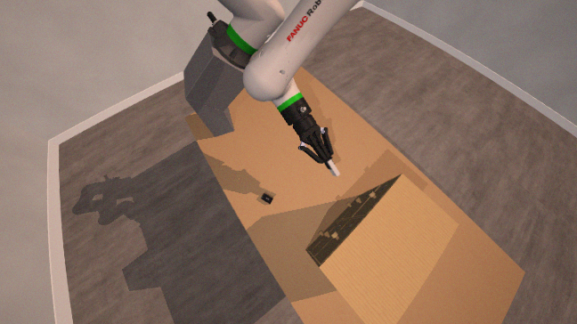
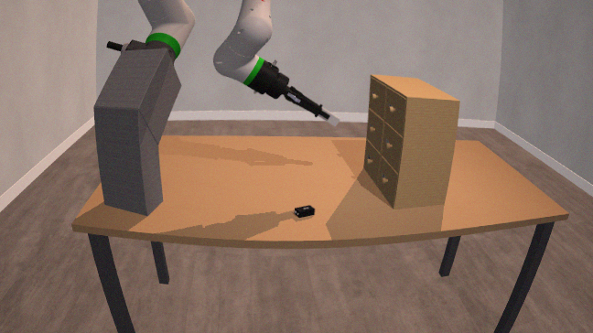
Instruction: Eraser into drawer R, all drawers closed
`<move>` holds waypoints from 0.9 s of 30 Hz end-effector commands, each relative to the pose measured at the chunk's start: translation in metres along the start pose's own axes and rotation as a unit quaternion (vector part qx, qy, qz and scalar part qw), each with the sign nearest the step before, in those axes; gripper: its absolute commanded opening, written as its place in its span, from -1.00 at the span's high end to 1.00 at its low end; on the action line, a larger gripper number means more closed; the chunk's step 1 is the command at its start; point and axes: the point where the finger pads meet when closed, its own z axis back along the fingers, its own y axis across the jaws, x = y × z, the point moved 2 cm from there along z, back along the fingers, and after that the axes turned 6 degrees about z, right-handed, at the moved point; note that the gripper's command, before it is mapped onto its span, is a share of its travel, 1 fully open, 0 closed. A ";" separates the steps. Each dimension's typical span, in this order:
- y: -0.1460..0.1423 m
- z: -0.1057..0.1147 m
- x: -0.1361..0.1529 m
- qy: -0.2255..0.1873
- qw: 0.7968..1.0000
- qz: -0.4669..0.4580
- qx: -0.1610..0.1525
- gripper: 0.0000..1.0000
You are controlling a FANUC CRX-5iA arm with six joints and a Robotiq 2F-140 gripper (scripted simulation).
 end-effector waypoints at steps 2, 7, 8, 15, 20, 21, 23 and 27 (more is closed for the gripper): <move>0.000 0.005 0.002 0.019 1.000 0.000 0.002 1.00; -0.001 0.014 0.005 0.055 0.998 0.000 0.006 1.00; -0.001 0.017 0.007 0.064 0.998 0.000 0.006 1.00; -0.001 0.029 0.011 0.111 0.994 0.000 0.011 1.00; -0.002 0.043 0.017 0.163 0.986 0.000 0.016 1.00; -0.002 0.046 0.018 0.175 0.984 0.000 0.018 1.00; -0.002 0.052 0.020 0.199 0.980 0.000 0.021 1.00; -0.003 0.065 0.026 0.251 0.968 0.000 0.026 1.00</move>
